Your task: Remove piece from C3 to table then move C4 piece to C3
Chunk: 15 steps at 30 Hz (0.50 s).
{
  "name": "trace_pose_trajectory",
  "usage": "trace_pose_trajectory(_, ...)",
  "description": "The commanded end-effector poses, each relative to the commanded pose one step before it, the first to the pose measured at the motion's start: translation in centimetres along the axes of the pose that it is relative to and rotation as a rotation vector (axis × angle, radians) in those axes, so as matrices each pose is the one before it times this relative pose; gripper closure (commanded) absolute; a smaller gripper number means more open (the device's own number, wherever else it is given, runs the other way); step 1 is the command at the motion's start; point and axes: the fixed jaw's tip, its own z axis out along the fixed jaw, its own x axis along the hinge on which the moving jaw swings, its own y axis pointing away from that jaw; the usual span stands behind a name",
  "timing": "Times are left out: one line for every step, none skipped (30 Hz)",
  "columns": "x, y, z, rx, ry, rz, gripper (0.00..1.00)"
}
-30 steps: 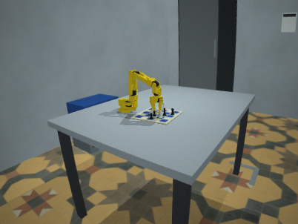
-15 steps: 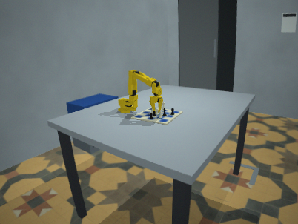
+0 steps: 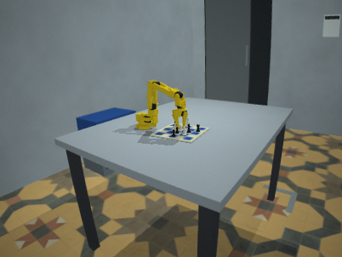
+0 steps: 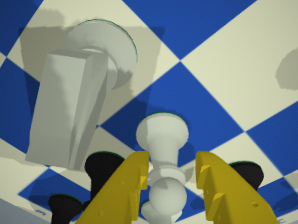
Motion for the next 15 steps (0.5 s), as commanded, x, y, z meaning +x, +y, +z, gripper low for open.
trace_pose_trajectory(-0.150, -0.165, 0.0461, -0.00601, -0.00861, -0.00651, 0.91)
trace_pose_trajectory(0.000, -0.012, 0.0000, 0.00001, 0.00000, 0.00000, 0.91)
trace_pose_trajectory(0.000, -0.015, -0.0002, 0.00002, 0.00000, 0.00000, 0.91)
trace_pose_trajectory(0.000, -0.016, -0.0001, 0.00002, 0.00000, 0.00000, 0.91)
trace_pose_trajectory(0.000, -0.017, -0.0002, 0.00002, 0.00000, 0.00000, 0.91)
trace_pose_trajectory(0.000, 0.000, 0.0000, 0.00000, 0.00000, 0.00000, 0.91)
trace_pose_trajectory(0.000, 0.000, 0.0000, 0.00000, 0.00000, 0.00000, 0.91)
trace_pose_trajectory(0.000, -0.016, 0.0000, 0.00002, 0.00000, 0.00000, 0.91)
trace_pose_trajectory(0.000, -0.015, -0.0001, 0.00002, 0.00000, 0.00000, 0.91)
trace_pose_trajectory(0.000, -0.012, 0.0000, 0.00001, 0.00000, 0.00000, 0.91)
trace_pose_trajectory(0.000, -0.009, -0.0001, 0.00001, 0.00000, 0.00000, 0.91)
trace_pose_trajectory(0.000, -0.005, 0.0000, 0.00000, 0.00000, 0.00000, 0.91)
trace_pose_trajectory(0.000, -0.002, -0.0001, 0.00001, 0.00000, 0.00000, 0.91)
trace_pose_trajectory(0.000, 0.000, 0.0001, 0.00000, 0.00000, 0.00000, 0.91)
trace_pose_trajectory(-0.001, 0.001, 0.0024, 0.00000, 0.00000, 0.00000, 0.91)
